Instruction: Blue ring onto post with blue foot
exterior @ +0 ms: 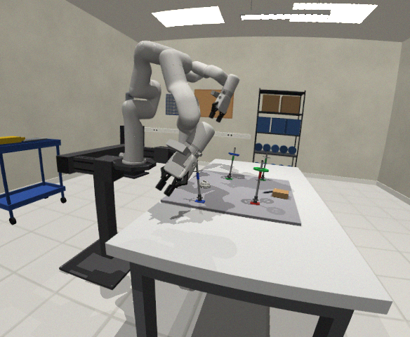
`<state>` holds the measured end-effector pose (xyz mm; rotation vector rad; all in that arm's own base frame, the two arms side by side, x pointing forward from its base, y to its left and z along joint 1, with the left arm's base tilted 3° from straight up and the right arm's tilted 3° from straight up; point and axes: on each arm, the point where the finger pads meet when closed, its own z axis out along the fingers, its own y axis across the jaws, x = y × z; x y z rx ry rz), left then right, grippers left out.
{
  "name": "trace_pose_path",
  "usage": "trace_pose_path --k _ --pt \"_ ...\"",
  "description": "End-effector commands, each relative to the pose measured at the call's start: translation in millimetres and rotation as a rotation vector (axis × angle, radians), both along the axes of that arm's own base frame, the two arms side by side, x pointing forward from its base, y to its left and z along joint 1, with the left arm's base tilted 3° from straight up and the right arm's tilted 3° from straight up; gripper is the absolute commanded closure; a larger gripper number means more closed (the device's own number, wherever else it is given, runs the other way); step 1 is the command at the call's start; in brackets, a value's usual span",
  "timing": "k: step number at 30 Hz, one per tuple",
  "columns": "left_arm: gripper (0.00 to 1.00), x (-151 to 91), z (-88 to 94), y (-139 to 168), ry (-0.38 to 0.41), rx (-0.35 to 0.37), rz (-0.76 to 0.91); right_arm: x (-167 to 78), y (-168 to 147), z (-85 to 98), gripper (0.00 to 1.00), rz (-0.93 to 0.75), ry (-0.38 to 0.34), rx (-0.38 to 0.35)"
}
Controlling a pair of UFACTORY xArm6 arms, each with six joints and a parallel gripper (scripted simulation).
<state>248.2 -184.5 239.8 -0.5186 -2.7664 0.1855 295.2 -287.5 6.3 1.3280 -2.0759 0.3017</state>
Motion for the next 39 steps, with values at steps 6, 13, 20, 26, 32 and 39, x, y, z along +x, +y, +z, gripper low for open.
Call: trace_pose_path --k 6,13,20,26,32,39 --pt "0.0 0.5 0.9 -0.3 -0.002 -0.001 0.0 0.7 -0.3 0.6 0.76 0.0 -0.002 -0.001" --pt "0.0 0.5 0.9 -0.3 -0.002 -0.001 0.0 0.7 -0.3 0.6 0.76 0.0 -0.002 -0.001" --pt "0.0 0.5 0.9 -0.3 -0.002 -0.001 0.0 23.2 27.4 31.5 0.76 0.196 0.1 -0.016" --pt "0.0 0.5 0.9 -0.3 -0.002 -0.001 0.0 38.6 52.3 57.1 0.76 0.347 0.186 -0.031" --pt "0.0 0.5 0.9 -0.3 -0.002 -0.001 0.0 51.0 77.3 80.9 0.76 0.481 0.266 -0.048" --pt "0.0 0.5 0.9 -0.3 -0.002 -0.001 0.0 68.4 117.8 95.7 0.76 0.702 0.402 -0.094"
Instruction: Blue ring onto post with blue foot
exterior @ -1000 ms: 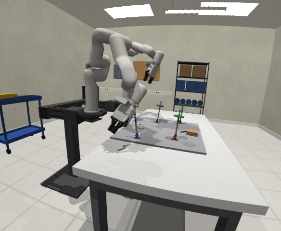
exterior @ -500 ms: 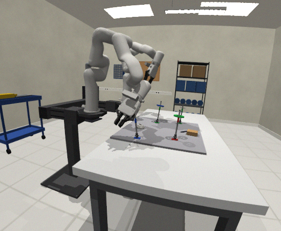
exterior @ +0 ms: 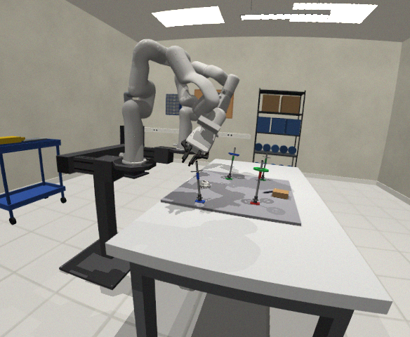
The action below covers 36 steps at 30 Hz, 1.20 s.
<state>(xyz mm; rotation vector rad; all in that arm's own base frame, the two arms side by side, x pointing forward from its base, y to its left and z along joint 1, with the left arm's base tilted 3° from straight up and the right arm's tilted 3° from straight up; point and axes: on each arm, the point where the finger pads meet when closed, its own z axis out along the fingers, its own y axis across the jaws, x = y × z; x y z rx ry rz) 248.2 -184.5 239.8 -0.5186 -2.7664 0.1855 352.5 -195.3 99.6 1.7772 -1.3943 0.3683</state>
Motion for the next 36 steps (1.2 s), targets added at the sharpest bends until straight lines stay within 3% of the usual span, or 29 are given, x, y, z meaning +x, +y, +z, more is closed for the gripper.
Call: trace_pose_path --k 1,8,20,24,36 --pt "0.0 0.5 0.9 -0.3 -0.002 -0.001 0.0 16.2 32.9 -2.9 0.76 0.186 0.106 -0.042" --pt "0.0 0.5 0.9 -0.3 -0.002 -0.001 0.0 27.5 58.0 -7.3 0.76 0.324 0.176 -0.082" --pt "0.0 0.5 0.9 -0.3 -0.002 -0.001 0.0 55.7 144.6 -21.7 0.76 0.753 0.384 -0.246" --pt "0.0 0.5 0.9 -0.3 -0.002 -0.001 0.0 57.8 155.3 -23.1 0.76 0.8 0.405 -0.268" --pt "0.0 0.5 0.9 -0.3 -0.002 -0.001 0.0 65.2 244.1 -34.6 0.76 1.16 0.556 -0.47"
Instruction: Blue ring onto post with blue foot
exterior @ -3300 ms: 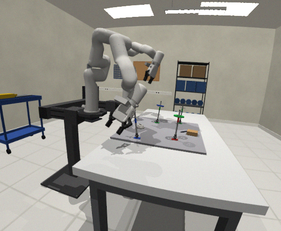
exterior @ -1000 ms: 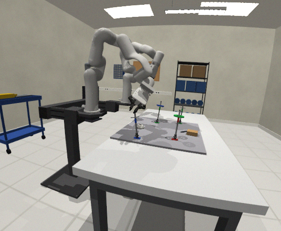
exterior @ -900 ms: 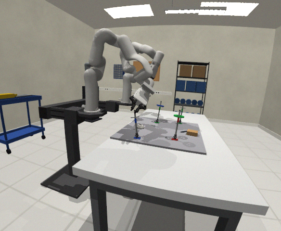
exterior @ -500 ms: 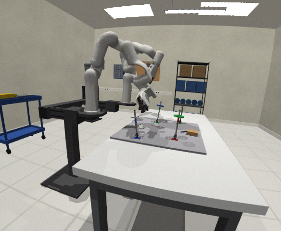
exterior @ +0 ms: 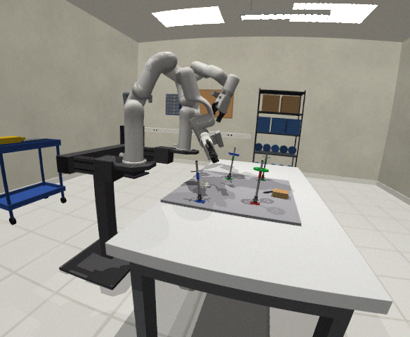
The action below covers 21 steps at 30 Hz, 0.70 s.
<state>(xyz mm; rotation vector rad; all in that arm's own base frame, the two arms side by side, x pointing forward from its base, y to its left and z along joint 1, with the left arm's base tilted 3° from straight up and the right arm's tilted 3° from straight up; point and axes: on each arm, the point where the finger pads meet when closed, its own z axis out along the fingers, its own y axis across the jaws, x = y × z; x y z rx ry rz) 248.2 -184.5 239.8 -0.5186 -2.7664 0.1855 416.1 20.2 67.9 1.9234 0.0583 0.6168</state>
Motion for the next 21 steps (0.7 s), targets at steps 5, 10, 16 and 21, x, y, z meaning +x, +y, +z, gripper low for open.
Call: trace_pose_path --k 5,10,16,21 --pt "0.0 0.5 0.9 -0.3 -0.002 -0.001 0.0 1.0 44.3 -4.7 0.76 0.178 0.051 -0.089" --pt "0.0 0.5 0.9 -0.3 -0.002 -0.001 0.0 -0.9 64.5 -7.2 0.76 0.258 0.069 -0.129" --pt "0.0 0.5 0.9 -0.3 -0.002 -0.001 0.0 -6.5 100.3 -11.4 0.76 0.396 0.096 -0.202" --pt "0.0 0.5 0.9 -0.3 -0.002 -0.001 0.0 -10.1 117.7 -12.9 0.76 0.458 0.104 -0.231"
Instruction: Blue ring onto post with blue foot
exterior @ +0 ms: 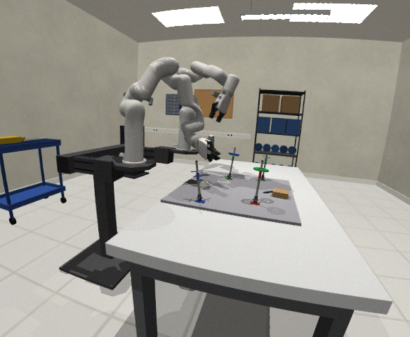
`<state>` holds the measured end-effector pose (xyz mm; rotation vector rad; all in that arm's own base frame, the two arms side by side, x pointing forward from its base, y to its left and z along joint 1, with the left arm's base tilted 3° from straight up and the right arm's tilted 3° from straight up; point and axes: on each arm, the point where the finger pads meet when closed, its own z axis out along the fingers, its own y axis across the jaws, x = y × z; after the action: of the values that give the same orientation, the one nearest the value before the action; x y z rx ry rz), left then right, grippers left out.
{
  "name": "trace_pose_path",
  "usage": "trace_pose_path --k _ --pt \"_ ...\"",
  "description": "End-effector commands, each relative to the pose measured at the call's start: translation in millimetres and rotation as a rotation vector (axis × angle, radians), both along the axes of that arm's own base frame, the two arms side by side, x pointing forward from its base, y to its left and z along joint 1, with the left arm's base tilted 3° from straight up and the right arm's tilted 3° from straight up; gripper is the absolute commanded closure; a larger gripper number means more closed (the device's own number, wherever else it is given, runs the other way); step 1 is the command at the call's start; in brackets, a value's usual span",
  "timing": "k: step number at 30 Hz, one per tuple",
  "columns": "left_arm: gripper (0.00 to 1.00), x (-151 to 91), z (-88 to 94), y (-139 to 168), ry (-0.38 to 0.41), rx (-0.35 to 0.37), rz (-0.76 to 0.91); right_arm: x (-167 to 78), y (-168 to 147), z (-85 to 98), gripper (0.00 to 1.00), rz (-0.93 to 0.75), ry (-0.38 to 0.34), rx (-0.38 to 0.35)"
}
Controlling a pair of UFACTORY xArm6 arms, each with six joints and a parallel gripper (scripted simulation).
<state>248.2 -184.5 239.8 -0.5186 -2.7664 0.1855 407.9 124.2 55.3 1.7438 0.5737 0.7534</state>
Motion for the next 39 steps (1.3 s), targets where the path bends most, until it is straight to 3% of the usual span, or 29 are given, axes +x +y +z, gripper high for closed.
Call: trace_pose_path --k 1,14,20,23,39 --pt "0.0 0.5 0.9 -0.3 -0.002 -0.001 0.0 -3.3 19.5 -1.0 0.76 0.067 0.008 -0.031" --pt "0.0 0.5 0.9 -0.3 -0.002 -0.001 0.0 -38.3 109.5 -14.0 0.76 0.418 0.037 -0.23" --pt "0.0 0.5 0.9 -0.3 -0.002 -0.001 0.0 -51.8 134.4 -17.8 0.76 0.513 0.036 -0.28" --pt "0.0 0.5 0.9 -0.3 -0.002 -0.001 0.0 -34.5 155.9 -20.1 0.76 0.528 0.04 -0.283" --pt "0.0 0.5 0.9 -0.3 -0.002 -0.001 0.0 -7.8 253.3 -29.4 0.76 0.703 0.028 -0.39"
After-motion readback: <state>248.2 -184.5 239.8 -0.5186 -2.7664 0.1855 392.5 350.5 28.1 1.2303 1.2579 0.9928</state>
